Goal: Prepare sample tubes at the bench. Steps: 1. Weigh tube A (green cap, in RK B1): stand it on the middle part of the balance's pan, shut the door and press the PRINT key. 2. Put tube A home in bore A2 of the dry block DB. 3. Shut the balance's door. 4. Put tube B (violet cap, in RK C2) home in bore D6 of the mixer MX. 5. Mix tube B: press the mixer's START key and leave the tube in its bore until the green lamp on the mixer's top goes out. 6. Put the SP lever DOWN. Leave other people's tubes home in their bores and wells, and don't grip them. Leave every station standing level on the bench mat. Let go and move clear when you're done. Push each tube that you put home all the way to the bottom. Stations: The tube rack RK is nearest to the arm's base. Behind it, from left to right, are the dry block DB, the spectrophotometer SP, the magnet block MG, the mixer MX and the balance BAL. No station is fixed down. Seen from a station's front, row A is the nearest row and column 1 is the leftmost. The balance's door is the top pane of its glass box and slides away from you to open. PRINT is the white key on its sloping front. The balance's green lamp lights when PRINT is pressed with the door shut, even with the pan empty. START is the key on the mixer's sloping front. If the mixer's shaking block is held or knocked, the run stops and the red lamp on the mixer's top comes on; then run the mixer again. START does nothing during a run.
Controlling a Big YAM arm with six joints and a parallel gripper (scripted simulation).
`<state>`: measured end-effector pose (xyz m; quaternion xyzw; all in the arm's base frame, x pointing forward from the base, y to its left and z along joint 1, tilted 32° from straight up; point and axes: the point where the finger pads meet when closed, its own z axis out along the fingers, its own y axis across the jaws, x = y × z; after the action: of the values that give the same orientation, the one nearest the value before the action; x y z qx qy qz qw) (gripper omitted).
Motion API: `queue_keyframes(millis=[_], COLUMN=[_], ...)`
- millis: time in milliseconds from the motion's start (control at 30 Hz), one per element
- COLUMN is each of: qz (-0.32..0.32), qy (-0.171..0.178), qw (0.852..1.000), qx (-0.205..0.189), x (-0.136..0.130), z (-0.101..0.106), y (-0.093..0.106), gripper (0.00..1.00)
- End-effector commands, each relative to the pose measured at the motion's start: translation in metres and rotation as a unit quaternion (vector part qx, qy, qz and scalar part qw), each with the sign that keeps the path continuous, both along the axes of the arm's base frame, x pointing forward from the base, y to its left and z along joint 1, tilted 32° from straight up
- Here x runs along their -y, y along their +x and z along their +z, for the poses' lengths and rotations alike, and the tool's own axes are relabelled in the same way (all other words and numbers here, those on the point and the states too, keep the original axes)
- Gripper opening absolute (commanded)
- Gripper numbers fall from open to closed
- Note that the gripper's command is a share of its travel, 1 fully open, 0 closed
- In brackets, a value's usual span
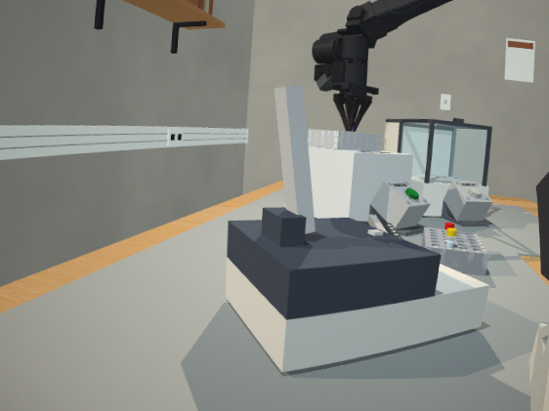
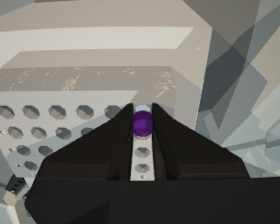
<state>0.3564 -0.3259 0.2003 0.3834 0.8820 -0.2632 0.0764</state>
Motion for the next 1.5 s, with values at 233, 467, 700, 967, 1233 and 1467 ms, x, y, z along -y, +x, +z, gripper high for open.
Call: queue_keyframes(millis=[233,467,700,967,1233,1467], qz=[0.001,0.001,0.001,0.001,0.004,0.004], qy=[-0.009,-0.009,-0.009,-0.009,-0.018,-0.015], qw=[1.000,1.000,1.000,1.000,0.999,1.000], qx=[0.013,0.013,0.013,0.013,0.029,0.025], x=[0.004,0.004,0.004,0.004,-0.003,-0.009], z=[0.012,0.013,0.013,0.013,0.036,0.041], y=[0.007,0.007,0.007,0.007,0.015,0.016], gripper=[0.09,0.36,0.36,0.36,0.36,0.36])
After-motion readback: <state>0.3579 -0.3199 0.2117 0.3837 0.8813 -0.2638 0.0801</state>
